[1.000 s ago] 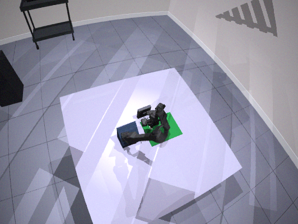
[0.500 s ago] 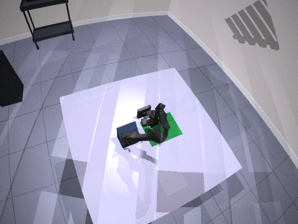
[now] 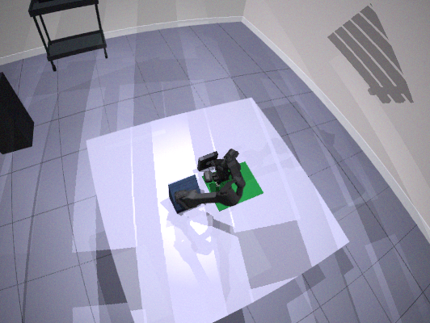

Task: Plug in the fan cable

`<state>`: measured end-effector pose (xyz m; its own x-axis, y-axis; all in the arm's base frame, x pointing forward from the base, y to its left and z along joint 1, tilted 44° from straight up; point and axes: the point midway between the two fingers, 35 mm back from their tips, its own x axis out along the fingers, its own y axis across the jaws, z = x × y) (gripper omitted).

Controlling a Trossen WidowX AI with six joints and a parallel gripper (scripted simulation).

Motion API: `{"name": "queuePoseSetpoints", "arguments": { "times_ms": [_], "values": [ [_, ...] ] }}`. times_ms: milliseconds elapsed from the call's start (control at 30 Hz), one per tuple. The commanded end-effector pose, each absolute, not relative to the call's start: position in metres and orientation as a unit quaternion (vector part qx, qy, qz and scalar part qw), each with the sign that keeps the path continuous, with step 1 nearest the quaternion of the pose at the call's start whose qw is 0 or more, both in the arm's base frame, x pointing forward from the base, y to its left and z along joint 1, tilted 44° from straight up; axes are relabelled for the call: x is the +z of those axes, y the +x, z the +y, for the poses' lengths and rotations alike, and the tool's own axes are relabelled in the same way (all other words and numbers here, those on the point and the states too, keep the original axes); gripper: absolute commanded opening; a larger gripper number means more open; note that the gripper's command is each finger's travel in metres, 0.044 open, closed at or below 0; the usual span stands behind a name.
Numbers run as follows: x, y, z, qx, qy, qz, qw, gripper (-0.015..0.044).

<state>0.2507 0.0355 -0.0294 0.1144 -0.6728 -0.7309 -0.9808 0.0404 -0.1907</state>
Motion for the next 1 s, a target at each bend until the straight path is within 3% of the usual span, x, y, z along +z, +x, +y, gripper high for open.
{"name": "queuePoseSetpoints", "arguments": {
  "times_ms": [0,967],
  "values": [
    [-0.0306,0.2507,0.0342,0.219,-0.660,0.628,0.349,0.0000],
    [-0.0327,0.2508,0.0324,0.219,-0.660,0.628,0.349,0.0000]
  ]
}}
